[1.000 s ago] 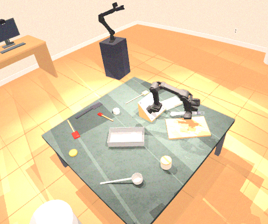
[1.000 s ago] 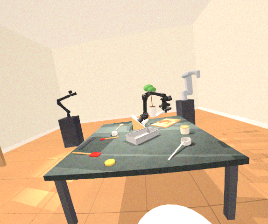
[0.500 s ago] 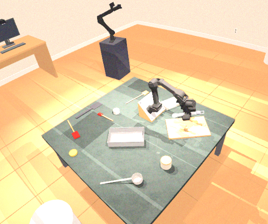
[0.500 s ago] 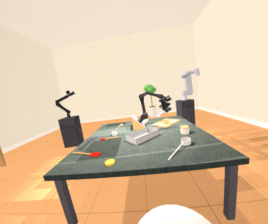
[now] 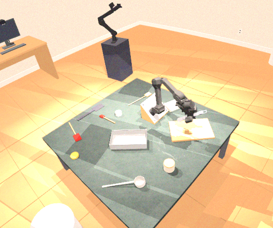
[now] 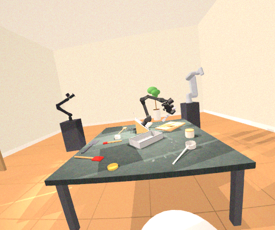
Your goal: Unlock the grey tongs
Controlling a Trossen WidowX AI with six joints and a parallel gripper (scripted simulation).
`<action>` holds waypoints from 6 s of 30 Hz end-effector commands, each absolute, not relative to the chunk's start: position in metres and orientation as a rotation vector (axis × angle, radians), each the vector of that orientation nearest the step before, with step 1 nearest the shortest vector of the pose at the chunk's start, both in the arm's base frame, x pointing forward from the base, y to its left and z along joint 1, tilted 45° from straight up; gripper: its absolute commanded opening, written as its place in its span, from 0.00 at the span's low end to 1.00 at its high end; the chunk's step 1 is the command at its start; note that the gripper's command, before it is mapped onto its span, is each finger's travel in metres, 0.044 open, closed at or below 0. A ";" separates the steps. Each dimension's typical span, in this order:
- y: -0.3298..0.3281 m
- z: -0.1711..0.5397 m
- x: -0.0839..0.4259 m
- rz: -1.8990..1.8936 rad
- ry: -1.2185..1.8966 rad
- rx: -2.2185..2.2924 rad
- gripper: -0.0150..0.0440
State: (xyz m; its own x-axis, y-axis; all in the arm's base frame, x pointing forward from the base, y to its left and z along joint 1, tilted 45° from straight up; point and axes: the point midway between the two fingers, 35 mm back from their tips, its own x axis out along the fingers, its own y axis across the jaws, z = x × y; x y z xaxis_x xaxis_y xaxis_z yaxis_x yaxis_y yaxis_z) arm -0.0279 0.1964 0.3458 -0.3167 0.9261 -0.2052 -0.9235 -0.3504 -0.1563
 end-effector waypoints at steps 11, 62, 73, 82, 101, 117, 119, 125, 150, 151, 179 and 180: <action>0.179 0.350 -0.030 1.936 -0.287 -0.246 0.00; 0.164 0.338 -0.034 1.952 -0.531 -0.294 0.00; 0.170 0.344 -0.032 1.943 -0.457 -0.272 0.00; 0.179 0.350 -0.029 1.936 -0.322 -0.254 0.00; 0.194 0.350 -0.030 1.907 -0.040 -0.312 0.00; 0.200 0.342 -0.035 1.860 0.141 -0.461 0.00; 0.200 0.341 -0.036 1.852 0.159 -0.485 0.00; 0.200 0.338 -0.037 1.825 0.203 -0.561 0.00; 0.194 0.334 -0.042 1.675 0.219 -0.931 0.00; 0.194 0.335 -0.042 1.668 0.213 -0.946 0.00; 0.197 0.338 -0.046 1.582 0.117 -1.110 0.00; 0.198 0.337 -0.046 1.582 0.118 -1.110 0.00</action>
